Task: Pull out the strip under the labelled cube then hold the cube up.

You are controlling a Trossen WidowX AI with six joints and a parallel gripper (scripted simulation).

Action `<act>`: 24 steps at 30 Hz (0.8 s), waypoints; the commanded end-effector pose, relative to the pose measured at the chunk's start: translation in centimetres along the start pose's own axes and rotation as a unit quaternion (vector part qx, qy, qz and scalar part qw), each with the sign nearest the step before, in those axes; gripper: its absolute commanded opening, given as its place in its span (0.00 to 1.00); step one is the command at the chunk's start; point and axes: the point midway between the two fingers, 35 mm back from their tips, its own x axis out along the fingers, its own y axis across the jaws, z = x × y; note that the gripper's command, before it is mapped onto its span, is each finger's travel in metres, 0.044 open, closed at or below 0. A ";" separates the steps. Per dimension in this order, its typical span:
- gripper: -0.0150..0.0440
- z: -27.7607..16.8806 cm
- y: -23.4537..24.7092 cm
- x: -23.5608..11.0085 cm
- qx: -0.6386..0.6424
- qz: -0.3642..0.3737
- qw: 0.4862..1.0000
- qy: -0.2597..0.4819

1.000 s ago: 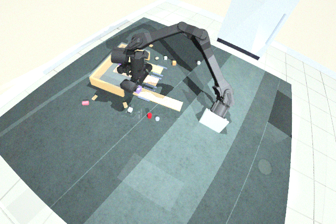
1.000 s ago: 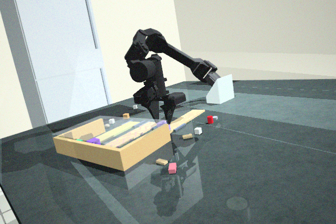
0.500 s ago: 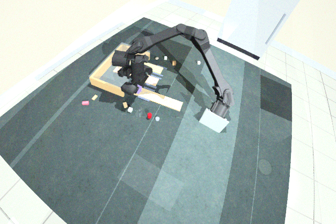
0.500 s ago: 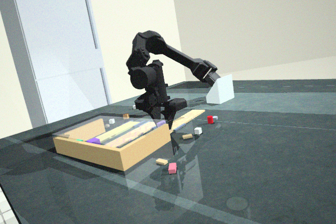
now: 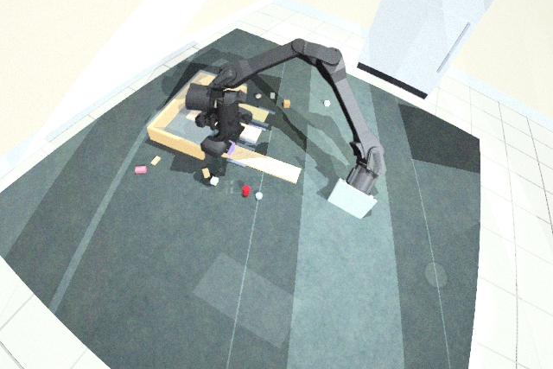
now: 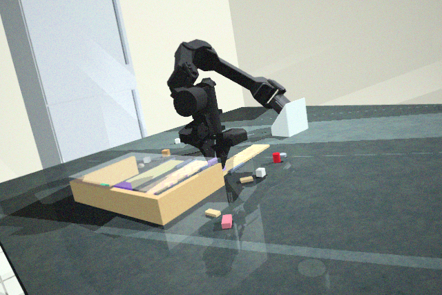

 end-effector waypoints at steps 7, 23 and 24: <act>0.25 -3.9 -0.1 -3.2 -0.002 0.002 1.000 -0.003; 0.25 -8.1 -0.5 -4.1 -0.004 0.001 1.000 -0.003; 0.25 -8.5 -0.5 -4.1 -0.004 0.001 1.000 -0.003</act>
